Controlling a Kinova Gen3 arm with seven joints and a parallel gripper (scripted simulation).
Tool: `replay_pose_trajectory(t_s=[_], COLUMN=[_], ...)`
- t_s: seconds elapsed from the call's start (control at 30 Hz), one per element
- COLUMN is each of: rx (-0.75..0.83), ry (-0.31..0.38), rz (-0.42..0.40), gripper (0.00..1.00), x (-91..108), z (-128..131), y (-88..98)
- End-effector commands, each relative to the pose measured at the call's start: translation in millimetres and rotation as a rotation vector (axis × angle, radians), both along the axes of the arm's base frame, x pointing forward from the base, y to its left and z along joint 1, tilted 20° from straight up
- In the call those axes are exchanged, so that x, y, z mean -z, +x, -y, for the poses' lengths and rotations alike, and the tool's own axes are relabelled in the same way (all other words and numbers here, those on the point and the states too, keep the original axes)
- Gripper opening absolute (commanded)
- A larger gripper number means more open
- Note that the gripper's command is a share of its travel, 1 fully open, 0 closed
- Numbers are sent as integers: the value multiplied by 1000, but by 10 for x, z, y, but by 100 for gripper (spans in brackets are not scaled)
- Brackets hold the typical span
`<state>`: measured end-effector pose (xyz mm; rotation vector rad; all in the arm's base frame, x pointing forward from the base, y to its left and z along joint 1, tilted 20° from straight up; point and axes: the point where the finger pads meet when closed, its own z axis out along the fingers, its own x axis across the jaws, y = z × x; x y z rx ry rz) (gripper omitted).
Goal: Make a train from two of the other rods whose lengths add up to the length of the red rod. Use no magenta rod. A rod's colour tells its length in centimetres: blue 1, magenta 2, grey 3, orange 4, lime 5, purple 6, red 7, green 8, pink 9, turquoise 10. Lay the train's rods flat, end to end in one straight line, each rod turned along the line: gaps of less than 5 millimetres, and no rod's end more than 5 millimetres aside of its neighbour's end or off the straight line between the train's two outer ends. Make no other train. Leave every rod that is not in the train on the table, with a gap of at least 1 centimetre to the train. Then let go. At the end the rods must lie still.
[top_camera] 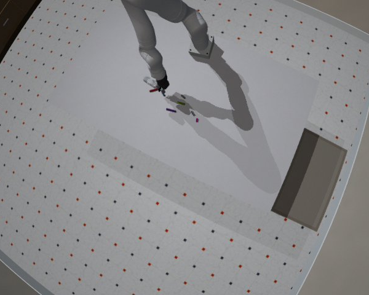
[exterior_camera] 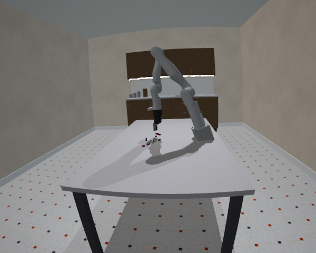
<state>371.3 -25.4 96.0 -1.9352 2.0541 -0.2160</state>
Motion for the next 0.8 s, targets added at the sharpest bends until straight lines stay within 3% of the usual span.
replay_pose_trajectory(t_s=[0.0,0.77], rx=[-4,-4], ry=[2,2], rz=[-5,-5], gripper=[54,54], x=[36,328], z=[-22,-49], y=[-5,91])
